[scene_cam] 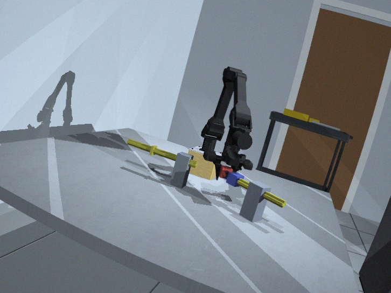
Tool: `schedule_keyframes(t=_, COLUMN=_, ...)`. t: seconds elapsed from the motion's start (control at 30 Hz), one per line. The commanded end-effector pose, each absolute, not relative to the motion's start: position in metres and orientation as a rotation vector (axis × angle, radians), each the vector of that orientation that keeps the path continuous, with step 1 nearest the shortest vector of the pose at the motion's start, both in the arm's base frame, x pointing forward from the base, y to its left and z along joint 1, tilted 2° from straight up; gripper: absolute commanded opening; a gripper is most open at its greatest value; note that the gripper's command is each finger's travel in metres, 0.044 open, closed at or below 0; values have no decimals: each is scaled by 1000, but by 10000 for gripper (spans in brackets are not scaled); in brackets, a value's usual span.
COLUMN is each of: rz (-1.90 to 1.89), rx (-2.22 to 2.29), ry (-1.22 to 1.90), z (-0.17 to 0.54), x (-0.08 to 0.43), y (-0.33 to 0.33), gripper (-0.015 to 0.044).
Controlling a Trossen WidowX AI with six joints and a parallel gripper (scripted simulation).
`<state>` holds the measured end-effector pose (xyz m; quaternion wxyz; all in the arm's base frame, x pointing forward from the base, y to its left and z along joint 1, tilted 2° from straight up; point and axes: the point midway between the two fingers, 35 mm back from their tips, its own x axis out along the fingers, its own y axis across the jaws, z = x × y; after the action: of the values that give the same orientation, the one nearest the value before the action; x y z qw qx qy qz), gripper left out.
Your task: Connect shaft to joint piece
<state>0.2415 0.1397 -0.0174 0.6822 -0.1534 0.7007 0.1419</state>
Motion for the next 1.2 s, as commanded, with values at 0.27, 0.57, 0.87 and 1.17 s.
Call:
schedule_keyframes(t=0.27, rz=318, rx=-344, ry=1572, z=-17, x=242, y=140, gripper=0)
schedule_keyframes(t=0.57, rz=394, rx=-420, ry=1559, z=-17, x=244, y=135, gripper=0)
schedule_keyframes(t=0.87, rz=540, rx=-567, ry=1526, z=-18, x=249, y=127, gripper=0)
schedule_keyframes(t=1.17, rz=681, rx=-706, ry=1484, z=-18, x=256, y=121, gripper=0)
